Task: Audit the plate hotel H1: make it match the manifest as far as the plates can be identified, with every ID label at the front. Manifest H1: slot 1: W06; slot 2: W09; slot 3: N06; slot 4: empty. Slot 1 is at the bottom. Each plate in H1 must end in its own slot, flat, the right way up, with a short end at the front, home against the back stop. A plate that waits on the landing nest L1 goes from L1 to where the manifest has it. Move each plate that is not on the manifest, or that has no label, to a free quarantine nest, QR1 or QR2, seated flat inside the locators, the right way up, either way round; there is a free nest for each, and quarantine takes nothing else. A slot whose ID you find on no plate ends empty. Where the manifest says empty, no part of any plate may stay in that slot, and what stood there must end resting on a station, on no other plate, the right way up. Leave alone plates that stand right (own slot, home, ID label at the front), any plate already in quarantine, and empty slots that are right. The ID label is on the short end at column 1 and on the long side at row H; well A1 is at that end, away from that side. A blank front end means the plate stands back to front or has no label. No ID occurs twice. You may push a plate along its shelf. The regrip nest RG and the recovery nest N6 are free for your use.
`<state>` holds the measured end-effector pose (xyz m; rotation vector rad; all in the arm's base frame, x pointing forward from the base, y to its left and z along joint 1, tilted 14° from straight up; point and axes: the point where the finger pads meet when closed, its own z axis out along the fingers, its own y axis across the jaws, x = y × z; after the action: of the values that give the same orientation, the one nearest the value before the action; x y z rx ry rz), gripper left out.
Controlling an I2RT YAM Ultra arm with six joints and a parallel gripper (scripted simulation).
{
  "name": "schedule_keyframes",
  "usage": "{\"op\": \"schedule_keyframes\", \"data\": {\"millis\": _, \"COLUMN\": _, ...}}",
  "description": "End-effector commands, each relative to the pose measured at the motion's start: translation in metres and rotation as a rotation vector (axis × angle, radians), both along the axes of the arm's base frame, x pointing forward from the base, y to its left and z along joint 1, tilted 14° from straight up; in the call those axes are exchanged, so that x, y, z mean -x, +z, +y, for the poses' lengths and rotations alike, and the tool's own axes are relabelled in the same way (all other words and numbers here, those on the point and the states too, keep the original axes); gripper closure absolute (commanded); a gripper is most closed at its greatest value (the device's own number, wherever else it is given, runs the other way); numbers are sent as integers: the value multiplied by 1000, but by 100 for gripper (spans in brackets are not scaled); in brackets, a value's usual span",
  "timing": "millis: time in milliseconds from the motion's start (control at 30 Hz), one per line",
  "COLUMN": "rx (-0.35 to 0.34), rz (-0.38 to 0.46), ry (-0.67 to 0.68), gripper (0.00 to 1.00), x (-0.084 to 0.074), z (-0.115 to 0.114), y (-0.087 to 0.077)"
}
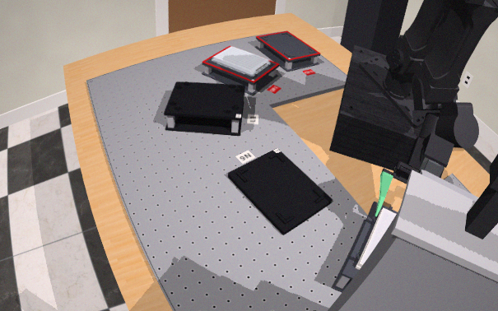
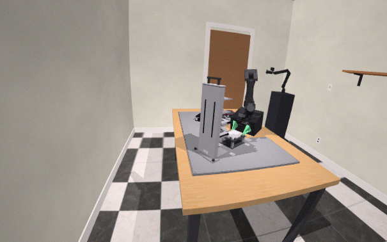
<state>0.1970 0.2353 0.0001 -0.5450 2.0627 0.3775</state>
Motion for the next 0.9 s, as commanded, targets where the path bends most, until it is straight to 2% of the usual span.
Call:
{"op": "schedule_keyframes", "data": {"millis": 0, "rx": 3, "rz": 0, "ry": 0, "gripper": 0, "x": 0, "z": -1, "y": -1}}
{"op": "schedule_keyframes", "data": {"millis": 267, "rx": 3, "rz": 0, "ry": 0, "gripper": 0, "x": 0, "z": -1, "y": -1}}
{"op": "schedule_keyframes", "data": {"millis": 300, "rx": 28, "rz": 10, "ry": -3, "gripper": 0, "x": 2, "z": -10, "y": -5}}
{"op": "schedule_keyframes", "data": {"millis": 633, "rx": 14, "rz": 6, "ry": 0, "gripper": 0, "x": 8, "z": -10, "y": 10}}
{"op": "schedule_keyframes", "data": {"millis": 867, "rx": -17, "rz": -7, "ry": 2, "gripper": 0, "x": 6, "z": -1, "y": 31}}
